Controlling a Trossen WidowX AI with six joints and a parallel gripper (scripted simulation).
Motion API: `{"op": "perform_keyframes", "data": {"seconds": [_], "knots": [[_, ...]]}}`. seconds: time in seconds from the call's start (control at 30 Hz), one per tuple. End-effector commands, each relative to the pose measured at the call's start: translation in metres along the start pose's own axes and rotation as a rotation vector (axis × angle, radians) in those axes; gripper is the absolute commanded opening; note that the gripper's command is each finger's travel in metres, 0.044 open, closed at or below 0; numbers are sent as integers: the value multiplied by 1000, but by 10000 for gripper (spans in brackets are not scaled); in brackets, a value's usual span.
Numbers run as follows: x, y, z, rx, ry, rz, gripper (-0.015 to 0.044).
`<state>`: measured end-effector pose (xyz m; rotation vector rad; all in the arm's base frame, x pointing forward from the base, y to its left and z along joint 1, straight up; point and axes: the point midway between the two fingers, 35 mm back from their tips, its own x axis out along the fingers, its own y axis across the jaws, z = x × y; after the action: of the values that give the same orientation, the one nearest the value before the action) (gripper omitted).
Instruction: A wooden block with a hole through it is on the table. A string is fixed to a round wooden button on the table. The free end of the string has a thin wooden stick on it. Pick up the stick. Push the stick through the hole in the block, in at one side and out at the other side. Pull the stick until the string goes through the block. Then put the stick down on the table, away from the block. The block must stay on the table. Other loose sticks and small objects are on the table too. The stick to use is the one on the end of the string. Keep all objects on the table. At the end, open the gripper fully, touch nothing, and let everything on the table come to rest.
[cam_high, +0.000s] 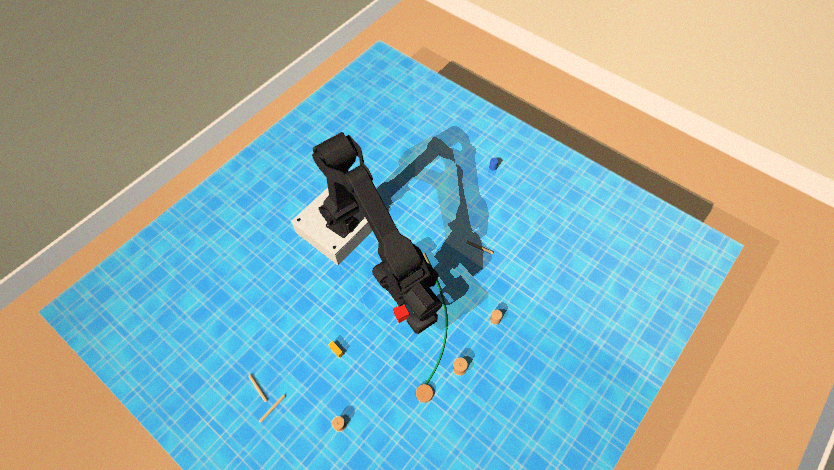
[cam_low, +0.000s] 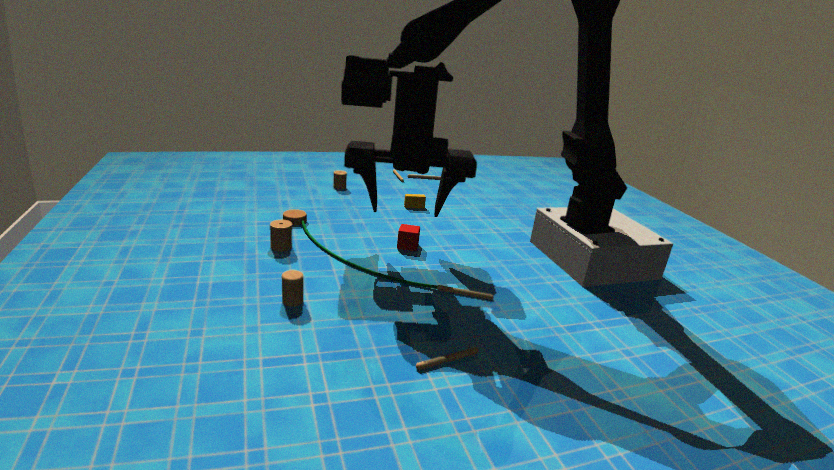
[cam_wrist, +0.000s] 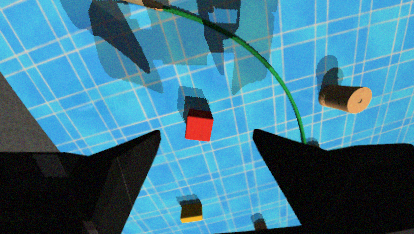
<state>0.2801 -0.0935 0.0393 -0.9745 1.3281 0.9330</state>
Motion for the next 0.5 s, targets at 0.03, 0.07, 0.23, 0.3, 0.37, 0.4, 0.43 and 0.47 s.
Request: {"op": "perform_keyframes", "data": {"seconds": [0.03,0.07,0.23,0.3,0.37,0.4,0.43,0.47], "knots": [[-1,0,-2,-7,7,-1,440],[-1,0,-2,-7,7,-1,440],[-1,-1,-1,-4,1,-5,414],[-1,-1,-1,-4,1,-5,361],[-1,-1,-1,-4,1,-5,309],[-1,-1,-1,-4,1,-5,282],[-1,-1,-1,-4,1,-5,256],[-1,-1,-1,-4,1,-5,242]]}}
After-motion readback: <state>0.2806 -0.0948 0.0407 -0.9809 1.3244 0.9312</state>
